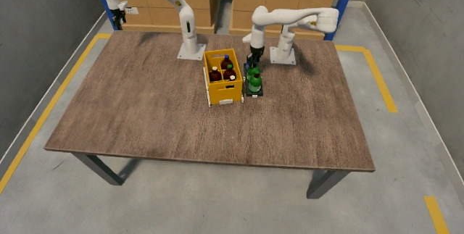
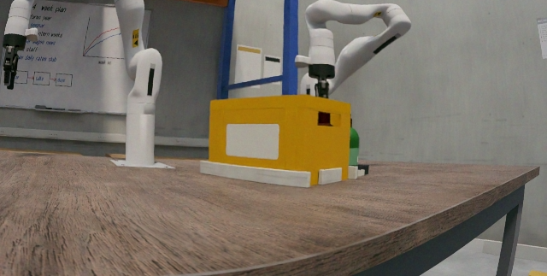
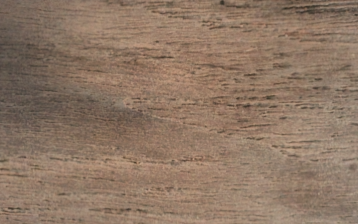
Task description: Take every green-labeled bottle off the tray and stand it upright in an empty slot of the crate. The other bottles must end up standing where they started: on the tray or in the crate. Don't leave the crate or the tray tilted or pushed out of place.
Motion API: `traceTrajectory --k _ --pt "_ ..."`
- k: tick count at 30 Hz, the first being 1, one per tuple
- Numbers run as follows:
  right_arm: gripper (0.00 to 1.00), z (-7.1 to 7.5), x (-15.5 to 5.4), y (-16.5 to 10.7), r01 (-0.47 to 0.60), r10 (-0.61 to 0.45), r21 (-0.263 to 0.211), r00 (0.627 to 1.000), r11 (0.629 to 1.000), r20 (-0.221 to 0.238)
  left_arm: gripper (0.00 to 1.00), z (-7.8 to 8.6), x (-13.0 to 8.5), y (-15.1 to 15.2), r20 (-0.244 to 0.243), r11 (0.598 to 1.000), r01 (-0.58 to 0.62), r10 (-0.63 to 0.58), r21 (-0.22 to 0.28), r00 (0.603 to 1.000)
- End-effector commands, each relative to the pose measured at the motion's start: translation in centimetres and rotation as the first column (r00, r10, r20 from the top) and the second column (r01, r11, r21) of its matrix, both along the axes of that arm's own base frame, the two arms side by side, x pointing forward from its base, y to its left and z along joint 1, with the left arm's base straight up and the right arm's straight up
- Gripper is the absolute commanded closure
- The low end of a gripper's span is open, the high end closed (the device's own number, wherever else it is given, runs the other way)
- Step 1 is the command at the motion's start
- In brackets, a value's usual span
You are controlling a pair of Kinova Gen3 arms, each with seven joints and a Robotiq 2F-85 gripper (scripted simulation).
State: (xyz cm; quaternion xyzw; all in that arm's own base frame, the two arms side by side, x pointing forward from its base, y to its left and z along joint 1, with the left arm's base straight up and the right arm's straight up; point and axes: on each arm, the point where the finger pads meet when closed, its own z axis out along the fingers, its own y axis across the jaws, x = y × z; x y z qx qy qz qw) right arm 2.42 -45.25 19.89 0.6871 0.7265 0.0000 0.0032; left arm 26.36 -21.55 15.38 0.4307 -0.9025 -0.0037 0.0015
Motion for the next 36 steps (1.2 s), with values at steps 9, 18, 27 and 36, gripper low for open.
traceTrajectory --k 9,18,27,36 --pt "0.002 0.12 -0.23 0.30 0.007 -0.007 0.004 1.000 1.000 -0.005 0.330 -0.14 0.00 -0.23 0.002 1.000 -0.001 0.001 -0.006 1.000" --pt "0.002 0.12 -0.23 0.30 0.007 -0.007 0.004 1.000 1.000 -0.005 0.352 -0.14 0.00 -0.23 0.002 1.000 -0.001 0.001 -0.006 1.000" --pt "0.002 0.12 -0.23 0.30 0.007 -0.007 0.004 1.000 1.000 -0.005 0.410 -0.14 0.00 -0.23 0.002 1.000 -0.001 0.001 -0.006 1.000" --pt "0.002 0.12 -0.23 0.30 0.007 -0.007 0.004 1.000 1.000 -0.005 0.462 -0.14 0.00 -0.23 0.002 1.000 -0.001 0.001 -0.006 1.000"
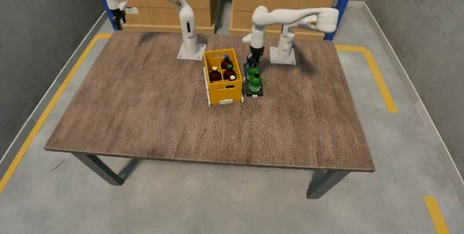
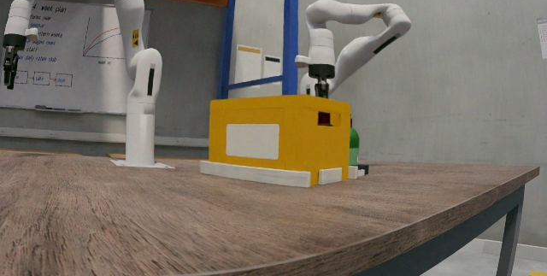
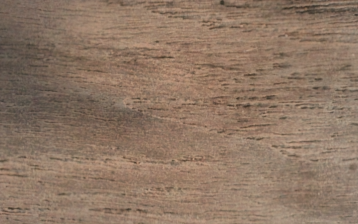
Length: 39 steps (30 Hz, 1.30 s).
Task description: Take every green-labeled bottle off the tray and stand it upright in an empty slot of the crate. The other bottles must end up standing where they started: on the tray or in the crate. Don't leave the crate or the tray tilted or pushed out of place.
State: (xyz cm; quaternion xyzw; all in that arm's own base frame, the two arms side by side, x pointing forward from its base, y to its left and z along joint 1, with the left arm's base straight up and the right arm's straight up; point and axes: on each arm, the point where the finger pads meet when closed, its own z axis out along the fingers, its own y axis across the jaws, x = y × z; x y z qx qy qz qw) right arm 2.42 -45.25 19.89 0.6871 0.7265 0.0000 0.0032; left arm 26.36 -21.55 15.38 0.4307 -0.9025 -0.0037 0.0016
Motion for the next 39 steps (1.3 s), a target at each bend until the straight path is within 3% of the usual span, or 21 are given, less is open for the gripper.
traceTrajectory --k 1,25,39 --pt "0.002 0.12 -0.23 0.30 0.007 -0.007 0.004 1.000 1.000 -0.005 0.468 -0.14 0.00 -0.23 0.002 1.000 -0.001 0.001 -0.006 1.000" --pt "0.002 0.12 -0.23 0.30 0.007 -0.007 0.004 1.000 1.000 -0.005 0.614 -0.14 0.00 -0.23 0.002 1.000 -0.001 0.001 -0.006 1.000" --pt "0.002 0.12 -0.23 0.30 0.007 -0.007 0.004 1.000 1.000 -0.005 0.638 -0.14 0.00 -0.23 0.002 1.000 -0.001 0.001 -0.006 1.000"
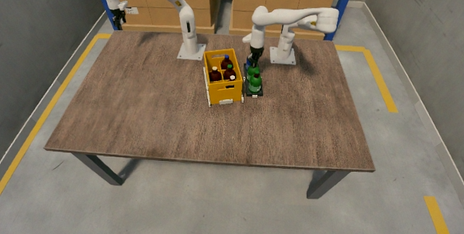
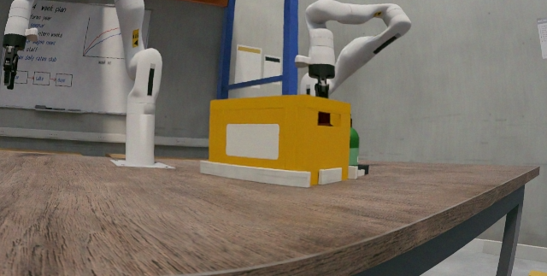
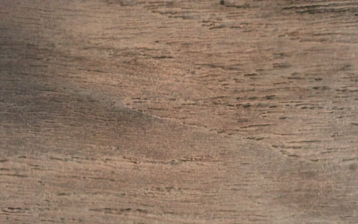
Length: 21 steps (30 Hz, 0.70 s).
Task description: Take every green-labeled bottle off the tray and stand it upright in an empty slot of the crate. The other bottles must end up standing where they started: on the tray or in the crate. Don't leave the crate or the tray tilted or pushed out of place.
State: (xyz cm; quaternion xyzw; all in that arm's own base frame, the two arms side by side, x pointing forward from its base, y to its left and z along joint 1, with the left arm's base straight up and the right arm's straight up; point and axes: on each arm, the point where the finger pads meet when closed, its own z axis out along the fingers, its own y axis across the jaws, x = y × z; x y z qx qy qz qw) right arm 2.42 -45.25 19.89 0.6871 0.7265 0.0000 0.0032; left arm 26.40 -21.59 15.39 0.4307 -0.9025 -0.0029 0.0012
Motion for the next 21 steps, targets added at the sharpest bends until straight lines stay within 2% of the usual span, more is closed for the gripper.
traceTrajectory --k 1,21 --pt "0.002 0.12 -0.23 0.30 0.007 -0.007 0.004 1.000 1.000 -0.005 0.638 -0.15 -0.04 -0.20 0.000 1.000 -0.001 0.001 -0.005 1.000" --pt "0.002 0.12 -0.23 0.30 0.007 -0.007 0.004 1.000 1.000 -0.005 0.638 0.05 0.06 -0.22 0.000 1.000 -0.005 0.005 -0.007 1.000"
